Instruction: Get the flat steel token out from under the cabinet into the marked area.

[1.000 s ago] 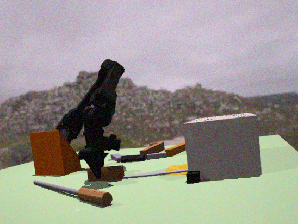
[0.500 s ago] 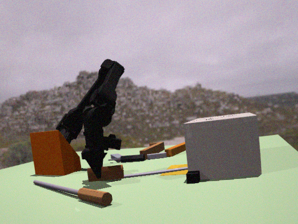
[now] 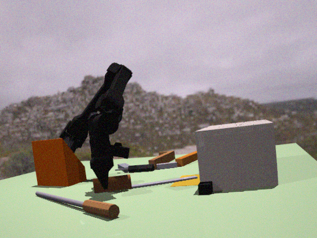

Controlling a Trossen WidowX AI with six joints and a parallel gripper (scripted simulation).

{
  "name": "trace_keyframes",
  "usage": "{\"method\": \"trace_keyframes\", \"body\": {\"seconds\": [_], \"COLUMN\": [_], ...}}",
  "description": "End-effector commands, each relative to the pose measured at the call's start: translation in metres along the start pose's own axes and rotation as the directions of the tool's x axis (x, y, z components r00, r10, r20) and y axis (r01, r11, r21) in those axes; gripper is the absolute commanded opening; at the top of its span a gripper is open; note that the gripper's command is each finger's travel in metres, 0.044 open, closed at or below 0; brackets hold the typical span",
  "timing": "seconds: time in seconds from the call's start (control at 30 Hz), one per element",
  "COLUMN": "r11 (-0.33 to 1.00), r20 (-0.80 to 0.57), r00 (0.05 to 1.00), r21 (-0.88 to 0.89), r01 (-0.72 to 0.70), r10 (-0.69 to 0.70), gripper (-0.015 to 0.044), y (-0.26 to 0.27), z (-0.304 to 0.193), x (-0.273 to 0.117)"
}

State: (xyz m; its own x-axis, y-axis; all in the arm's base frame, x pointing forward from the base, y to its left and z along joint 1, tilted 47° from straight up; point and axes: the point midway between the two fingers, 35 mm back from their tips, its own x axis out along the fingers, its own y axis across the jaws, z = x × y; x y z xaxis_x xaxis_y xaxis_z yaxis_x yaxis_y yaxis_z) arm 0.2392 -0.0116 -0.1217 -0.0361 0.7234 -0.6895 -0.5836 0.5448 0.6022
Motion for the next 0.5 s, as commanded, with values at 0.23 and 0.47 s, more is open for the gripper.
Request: {"method": "trace_keyframes", "body": {"seconds": [0.23,0.47], "r11": [0.995,0.994], "r20": [0.003,0.003], "r00": [1.000,1.000], "r21": [-0.098,-0.110], "r01": [0.000,0.000], "r10": [0.000,0.000], "gripper": [0.0000,0.0000], "y": [-0.0003,0.0023], "z": [0.0014,0.0043], "x": [-0.0015,-0.0017]}}
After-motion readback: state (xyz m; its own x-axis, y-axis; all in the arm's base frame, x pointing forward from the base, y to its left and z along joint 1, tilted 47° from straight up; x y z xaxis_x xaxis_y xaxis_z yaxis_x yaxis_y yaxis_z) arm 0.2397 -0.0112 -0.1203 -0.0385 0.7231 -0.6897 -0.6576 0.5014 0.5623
